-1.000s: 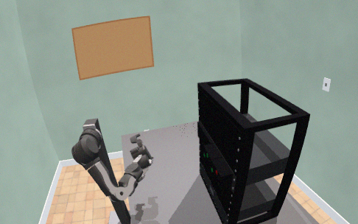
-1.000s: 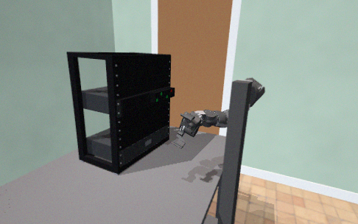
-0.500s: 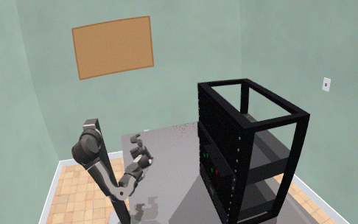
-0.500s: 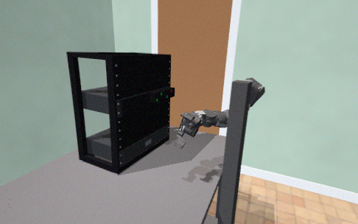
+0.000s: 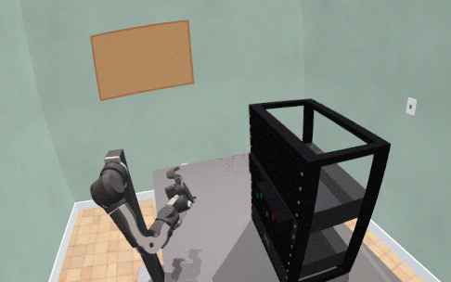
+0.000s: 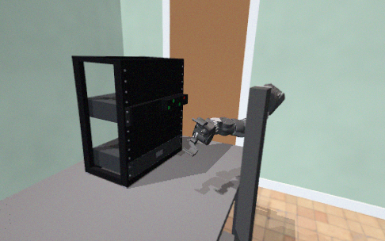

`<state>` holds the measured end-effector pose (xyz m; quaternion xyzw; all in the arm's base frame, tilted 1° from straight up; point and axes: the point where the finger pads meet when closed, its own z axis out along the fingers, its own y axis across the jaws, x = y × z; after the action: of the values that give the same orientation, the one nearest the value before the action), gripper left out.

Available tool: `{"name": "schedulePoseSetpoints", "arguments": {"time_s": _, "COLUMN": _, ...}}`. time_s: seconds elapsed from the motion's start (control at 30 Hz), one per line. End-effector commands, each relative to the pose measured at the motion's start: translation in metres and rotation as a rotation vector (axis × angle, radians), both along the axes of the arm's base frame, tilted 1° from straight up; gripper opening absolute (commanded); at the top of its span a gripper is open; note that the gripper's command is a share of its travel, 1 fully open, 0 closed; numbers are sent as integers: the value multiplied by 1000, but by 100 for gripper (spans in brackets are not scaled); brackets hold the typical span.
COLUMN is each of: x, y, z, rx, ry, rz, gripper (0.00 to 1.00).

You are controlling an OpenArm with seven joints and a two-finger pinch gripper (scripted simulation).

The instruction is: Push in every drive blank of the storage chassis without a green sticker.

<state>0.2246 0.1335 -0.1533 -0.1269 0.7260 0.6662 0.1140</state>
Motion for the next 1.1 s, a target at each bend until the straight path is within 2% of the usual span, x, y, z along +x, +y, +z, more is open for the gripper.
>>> {"name": "schedulePoseSetpoints", "arguments": {"time_s": 0.0, "x": 6, "y": -2, "z": 5, "rx": 12, "ry": -2, "rz": -36, "gripper": 100}}
{"name": "schedulePoseSetpoints", "arguments": {"time_s": 0.17, "x": 24, "y": -12, "z": 15, "rx": 51, "ry": 3, "rz": -141, "gripper": 100}}
{"name": "schedulePoseSetpoints", "arguments": {"time_s": 0.37, "x": 50, "y": -34, "z": 30, "rx": 105, "ry": 16, "rz": -309, "gripper": 100}}
{"name": "schedulePoseSetpoints", "arguments": {"time_s": 0.43, "x": 50, "y": -34, "z": 30, "rx": 105, "ry": 16, "rz": -309, "gripper": 100}}
{"name": "schedulePoseSetpoints", "arguments": {"time_s": 0.67, "x": 83, "y": -75, "z": 45, "rx": 169, "ry": 44, "rz": -547, "gripper": 100}}
{"name": "schedulePoseSetpoints", "arguments": {"time_s": 0.93, "x": 113, "y": -140, "z": 55, "rx": 231, "ry": 88, "rz": -840, "gripper": 100}}
{"name": "schedulePoseSetpoints", "arguments": {"time_s": 1.0, "x": 113, "y": -140, "z": 55, "rx": 231, "ry": 88, "rz": -840, "gripper": 100}}
{"name": "schedulePoseSetpoints", "arguments": {"time_s": 1.07, "x": 117, "y": -157, "z": 57, "rx": 244, "ry": 100, "rz": -912, "gripper": 100}}
